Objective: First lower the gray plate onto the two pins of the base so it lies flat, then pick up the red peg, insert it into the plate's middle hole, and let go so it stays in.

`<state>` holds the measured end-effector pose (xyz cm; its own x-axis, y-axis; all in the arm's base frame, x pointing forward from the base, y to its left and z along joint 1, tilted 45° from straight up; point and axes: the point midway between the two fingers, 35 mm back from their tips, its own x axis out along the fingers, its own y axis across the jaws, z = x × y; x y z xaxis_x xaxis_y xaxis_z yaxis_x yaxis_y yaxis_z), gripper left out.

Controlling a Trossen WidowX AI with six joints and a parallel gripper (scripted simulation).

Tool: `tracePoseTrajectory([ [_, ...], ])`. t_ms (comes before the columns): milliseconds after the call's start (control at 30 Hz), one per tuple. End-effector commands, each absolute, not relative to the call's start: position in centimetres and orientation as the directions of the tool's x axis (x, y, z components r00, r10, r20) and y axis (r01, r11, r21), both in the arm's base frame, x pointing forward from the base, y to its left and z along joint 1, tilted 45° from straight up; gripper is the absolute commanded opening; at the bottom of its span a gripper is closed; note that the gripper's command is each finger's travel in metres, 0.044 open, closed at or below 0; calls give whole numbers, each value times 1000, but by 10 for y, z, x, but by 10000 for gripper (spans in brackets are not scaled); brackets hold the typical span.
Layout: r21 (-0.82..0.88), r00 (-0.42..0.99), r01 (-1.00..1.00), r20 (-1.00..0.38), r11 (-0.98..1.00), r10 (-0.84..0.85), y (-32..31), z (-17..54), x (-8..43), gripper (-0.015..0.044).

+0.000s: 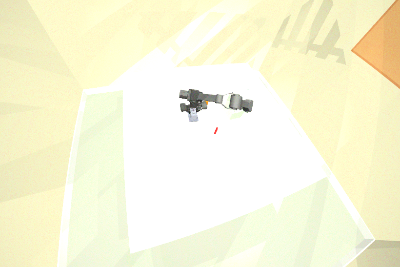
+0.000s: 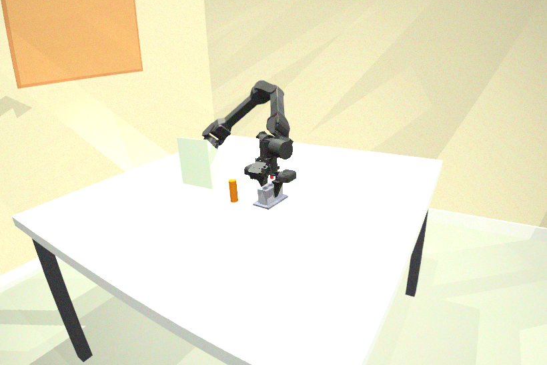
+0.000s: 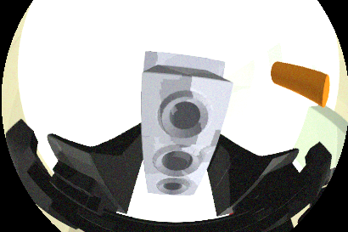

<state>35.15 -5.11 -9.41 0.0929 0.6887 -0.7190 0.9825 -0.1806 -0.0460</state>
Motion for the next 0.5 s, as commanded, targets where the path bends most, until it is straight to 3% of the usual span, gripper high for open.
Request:
tracePoseTrajectory([
  [0,-45,93,983,-719,-180,689,-51,-94,352,289],
  [200,-45,93,983,-719,-180,689,-51,-94,352,440],
  [333,-45,93,983,-719,-180,688,-53,-92,352,440],
  [467,-52,90,982,-722,-183,686,-94,-55,352,440],
])
